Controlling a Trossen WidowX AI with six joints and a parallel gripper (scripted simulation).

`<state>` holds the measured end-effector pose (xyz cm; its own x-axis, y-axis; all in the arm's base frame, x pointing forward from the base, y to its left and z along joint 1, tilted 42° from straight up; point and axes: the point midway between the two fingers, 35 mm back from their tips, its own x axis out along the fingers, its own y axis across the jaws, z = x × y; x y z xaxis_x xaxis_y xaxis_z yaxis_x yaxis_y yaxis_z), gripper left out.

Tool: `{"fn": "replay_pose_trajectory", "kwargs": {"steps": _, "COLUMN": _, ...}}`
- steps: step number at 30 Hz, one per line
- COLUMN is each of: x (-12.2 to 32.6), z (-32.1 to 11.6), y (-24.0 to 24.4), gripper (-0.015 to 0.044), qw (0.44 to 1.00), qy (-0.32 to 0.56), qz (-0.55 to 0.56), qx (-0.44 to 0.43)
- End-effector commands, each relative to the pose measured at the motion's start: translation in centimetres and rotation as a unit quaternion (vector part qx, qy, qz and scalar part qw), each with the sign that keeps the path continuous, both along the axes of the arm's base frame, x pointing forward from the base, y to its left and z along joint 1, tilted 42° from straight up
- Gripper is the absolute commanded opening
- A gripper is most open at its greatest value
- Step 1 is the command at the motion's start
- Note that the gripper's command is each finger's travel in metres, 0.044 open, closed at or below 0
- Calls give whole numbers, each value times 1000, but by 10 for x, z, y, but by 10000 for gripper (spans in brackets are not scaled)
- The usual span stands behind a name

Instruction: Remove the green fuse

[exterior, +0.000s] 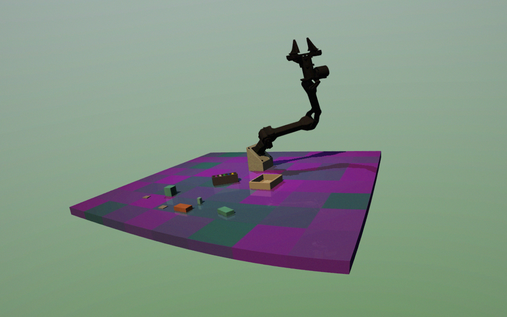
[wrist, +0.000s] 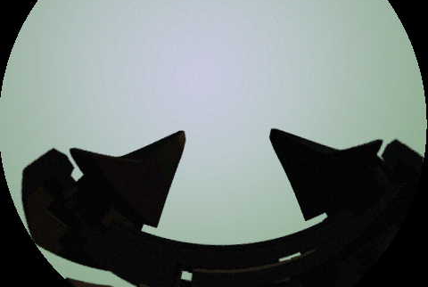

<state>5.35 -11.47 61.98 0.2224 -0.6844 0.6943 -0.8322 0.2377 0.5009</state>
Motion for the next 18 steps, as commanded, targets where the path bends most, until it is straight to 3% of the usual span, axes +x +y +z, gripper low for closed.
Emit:
{"fn": "replay_pose_trajectory", "kwargs": {"steps": 1, "x": 1, "z": 0, "y": -1, "gripper": 374, "qw": 1000, "qy": 3, "qz": -1, "qx": 0}}
{"fn": "replay_pose_trajectory", "kwargs": {"steps": 5, "x": 34, "z": -11, "y": -13, "gripper": 269, "qw": 996, "qy": 84, "qz": -19, "qx": 0}}
{"fn": "replay_pose_trajectory", "kwargs": {"steps": 12, "x": 137, "z": -65, "y": -46, "gripper": 85, "qw": 936, "qy": 346, "qz": -53, "qx": -35}}
{"fn": "replay_pose_trajectory", "kwargs": {"steps": 18, "x": 215, "z": -129, "y": -59, "gripper": 74, "qw": 829, "qy": 546, "qz": -44, "qx": -113}}
